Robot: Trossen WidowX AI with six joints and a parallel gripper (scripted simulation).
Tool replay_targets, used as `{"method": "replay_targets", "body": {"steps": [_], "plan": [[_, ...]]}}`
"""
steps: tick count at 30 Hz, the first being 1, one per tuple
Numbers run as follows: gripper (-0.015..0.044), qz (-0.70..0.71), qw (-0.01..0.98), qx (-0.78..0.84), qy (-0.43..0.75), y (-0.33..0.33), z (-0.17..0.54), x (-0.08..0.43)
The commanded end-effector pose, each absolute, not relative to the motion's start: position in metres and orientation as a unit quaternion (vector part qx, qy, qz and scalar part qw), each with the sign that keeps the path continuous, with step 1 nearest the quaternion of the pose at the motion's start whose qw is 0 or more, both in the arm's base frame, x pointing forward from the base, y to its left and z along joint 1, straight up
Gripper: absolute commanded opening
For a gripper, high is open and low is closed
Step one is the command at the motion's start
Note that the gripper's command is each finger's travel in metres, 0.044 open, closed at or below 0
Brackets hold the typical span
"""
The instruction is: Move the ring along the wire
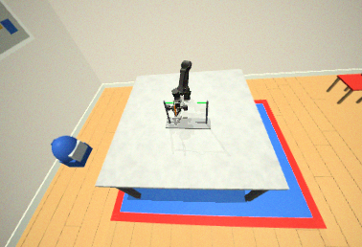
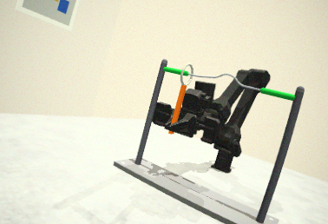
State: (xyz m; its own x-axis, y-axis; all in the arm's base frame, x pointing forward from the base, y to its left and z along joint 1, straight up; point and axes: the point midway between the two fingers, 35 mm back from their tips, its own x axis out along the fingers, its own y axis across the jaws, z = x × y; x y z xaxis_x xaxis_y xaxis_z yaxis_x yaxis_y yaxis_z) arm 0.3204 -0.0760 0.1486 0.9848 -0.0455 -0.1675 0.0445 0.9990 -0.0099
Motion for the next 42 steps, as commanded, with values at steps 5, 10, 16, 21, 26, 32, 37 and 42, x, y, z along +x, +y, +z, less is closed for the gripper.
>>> {"method": "replay_targets", "body": {"steps": [5, 10, 16, 21, 26, 32, 37, 42], "plan": [[-0.015, -0.025, 0.996, 0.0, 0.082, -0.069, 0.151, 0.32], [-0.015, -0.026, 0.996, 0.002, 0.082, -0.063, 0.151, 0.321], [-0.015, -0.027, 0.996, 0.008, 0.083, -0.056, 0.151, 0.321], [-0.015, -0.028, 0.996, 0.015, 0.083, -0.049, 0.151, 0.322], [-0.015, -0.03, 0.996, 0.024, 0.083, -0.042, 0.151, 0.322], [-0.015, -0.033, 0.995, 0.037, 0.083, -0.032, 0.151, 0.323], [-0.015, -0.034, 0.995, 0.047, 0.083, -0.025, 0.152, 0.324], [-0.015, -0.035, 0.994, 0.055, 0.083, -0.018, 0.153, 0.325]]}}
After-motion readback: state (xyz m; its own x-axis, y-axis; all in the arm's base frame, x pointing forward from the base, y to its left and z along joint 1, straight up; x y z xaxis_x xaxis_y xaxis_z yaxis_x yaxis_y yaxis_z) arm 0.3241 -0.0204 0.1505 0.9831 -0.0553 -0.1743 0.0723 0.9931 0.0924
